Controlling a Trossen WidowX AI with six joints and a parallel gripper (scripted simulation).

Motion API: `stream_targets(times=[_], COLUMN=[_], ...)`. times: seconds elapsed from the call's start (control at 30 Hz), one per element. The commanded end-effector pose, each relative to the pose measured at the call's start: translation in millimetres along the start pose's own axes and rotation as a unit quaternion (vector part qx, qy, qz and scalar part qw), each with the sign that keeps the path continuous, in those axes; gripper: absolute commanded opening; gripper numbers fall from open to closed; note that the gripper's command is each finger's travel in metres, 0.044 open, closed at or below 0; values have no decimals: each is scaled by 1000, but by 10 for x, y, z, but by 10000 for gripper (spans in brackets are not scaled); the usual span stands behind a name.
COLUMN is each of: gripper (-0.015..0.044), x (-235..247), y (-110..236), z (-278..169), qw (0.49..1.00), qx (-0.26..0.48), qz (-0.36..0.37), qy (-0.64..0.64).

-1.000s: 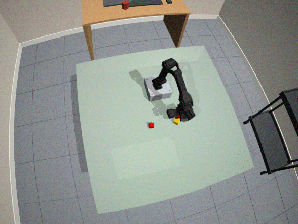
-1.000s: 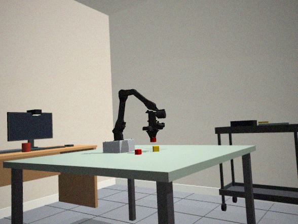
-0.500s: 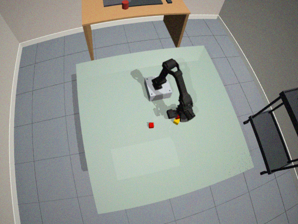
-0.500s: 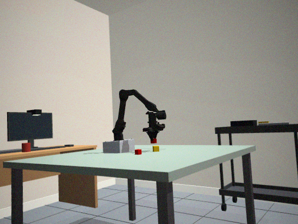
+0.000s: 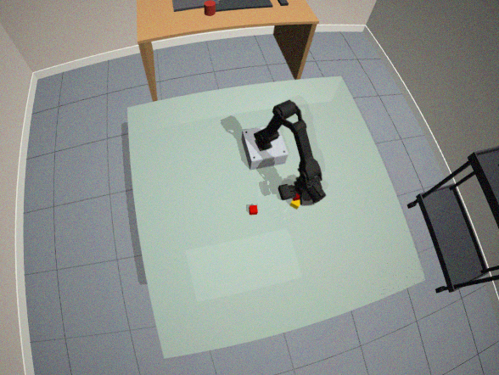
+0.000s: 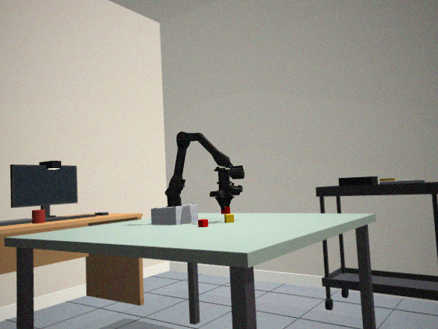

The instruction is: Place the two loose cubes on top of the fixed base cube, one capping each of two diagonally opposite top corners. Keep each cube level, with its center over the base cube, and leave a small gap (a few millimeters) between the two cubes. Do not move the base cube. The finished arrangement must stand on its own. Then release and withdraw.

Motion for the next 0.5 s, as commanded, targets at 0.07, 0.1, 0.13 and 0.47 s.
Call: stream_targets(times=[0.07,0.1,0.13,0.47], gripper=[105,105,105,157], x=[9,9,9,9], y=[-16,-16,-16,-16], z=[4,4,4,4], qw=[1000,1000,1000,1000], qx=[-1,-1,-1,-1], qz=[3,3,3,3], qy=[2,2,2,2])
Point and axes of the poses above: the point midway between the two fingers, 35 mm back from their tips, its own y axis back along the fingers, its own x axis across the jaws, z = x × y, the point moved 2 cm from there along y, back along the fingers, and after that the axes turned 12 degrees about y, right-handed, at the moved point
